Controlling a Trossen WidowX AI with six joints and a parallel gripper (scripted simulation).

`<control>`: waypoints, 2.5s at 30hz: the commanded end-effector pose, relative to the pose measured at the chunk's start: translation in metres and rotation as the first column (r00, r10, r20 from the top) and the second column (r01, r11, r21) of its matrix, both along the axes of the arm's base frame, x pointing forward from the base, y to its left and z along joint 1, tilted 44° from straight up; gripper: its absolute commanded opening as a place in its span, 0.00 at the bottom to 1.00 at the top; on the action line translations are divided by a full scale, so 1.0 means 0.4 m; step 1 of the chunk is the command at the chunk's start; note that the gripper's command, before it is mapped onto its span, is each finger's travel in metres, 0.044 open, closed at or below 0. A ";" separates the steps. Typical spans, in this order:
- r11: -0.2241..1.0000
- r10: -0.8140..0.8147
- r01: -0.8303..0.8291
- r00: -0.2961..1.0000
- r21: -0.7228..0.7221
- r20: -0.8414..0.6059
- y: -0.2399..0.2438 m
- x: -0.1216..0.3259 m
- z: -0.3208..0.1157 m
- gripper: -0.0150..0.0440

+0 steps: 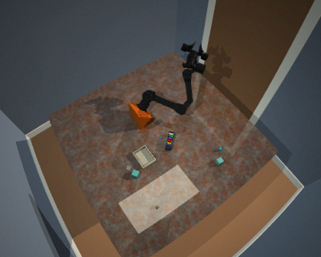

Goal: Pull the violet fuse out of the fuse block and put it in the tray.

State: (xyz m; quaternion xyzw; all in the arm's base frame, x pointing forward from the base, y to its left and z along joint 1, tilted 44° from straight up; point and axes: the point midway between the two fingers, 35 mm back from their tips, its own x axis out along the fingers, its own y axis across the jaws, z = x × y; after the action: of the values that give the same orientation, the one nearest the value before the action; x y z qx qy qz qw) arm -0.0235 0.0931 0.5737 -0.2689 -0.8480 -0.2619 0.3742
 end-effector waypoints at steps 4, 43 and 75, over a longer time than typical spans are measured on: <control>0.997 0.045 -0.046 0.999 0.056 0.026 -0.039 -0.037 0.005 0.38; -0.577 0.504 -0.627 0.232 0.524 0.832 -1.060 0.309 -0.523 0.37; -0.647 -0.367 0.241 0.733 -0.723 0.573 -0.247 0.833 -1.272 0.37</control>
State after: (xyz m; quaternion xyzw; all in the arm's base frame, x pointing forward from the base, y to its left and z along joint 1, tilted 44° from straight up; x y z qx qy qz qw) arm 0.3198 -0.0426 0.0793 -0.7737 -0.4056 0.4520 -0.1804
